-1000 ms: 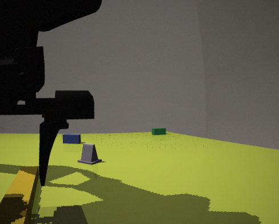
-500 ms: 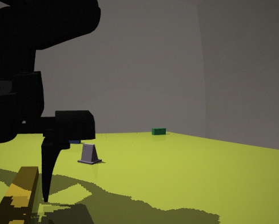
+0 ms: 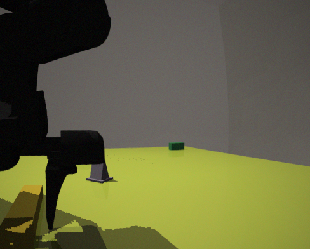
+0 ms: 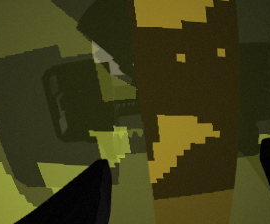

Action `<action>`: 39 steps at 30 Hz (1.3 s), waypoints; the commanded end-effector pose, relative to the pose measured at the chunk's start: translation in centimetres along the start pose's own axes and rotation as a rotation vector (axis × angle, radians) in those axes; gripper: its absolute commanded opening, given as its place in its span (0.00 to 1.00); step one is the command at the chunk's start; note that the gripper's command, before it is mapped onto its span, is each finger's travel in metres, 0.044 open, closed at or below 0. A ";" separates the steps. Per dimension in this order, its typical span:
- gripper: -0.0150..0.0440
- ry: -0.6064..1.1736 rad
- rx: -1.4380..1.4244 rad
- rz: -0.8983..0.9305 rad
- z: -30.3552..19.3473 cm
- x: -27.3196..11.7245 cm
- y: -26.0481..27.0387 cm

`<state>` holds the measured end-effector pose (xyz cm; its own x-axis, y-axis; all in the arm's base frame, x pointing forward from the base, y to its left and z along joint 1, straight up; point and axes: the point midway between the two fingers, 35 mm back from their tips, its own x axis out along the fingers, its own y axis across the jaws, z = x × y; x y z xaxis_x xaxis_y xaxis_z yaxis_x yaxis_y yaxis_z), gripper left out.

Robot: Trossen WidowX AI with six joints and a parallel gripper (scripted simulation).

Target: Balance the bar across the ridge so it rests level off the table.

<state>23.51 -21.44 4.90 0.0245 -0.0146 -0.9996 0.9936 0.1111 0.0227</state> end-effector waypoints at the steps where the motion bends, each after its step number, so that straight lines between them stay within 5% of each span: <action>1: 0.79 -0.003 0.006 -0.005 0.1 0.1 -0.1; 3: 0.79 -0.003 0.006 -0.005 0.1 0.1 -0.1; 9: 0.52 0.000 0.000 0.000 0.0 0.0 0.0; 17: 0.43 0.000 0.000 0.000 0.0 0.0 0.0; 21: 0.25 0.000 0.000 -0.001 0.1 -0.6 0.1; 39: 0.25 -0.002 0.004 -0.003 0.3 -5.2 0.2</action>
<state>23.55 -21.47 8.74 0.0081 0.0008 -1.0000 0.9938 0.1107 0.0081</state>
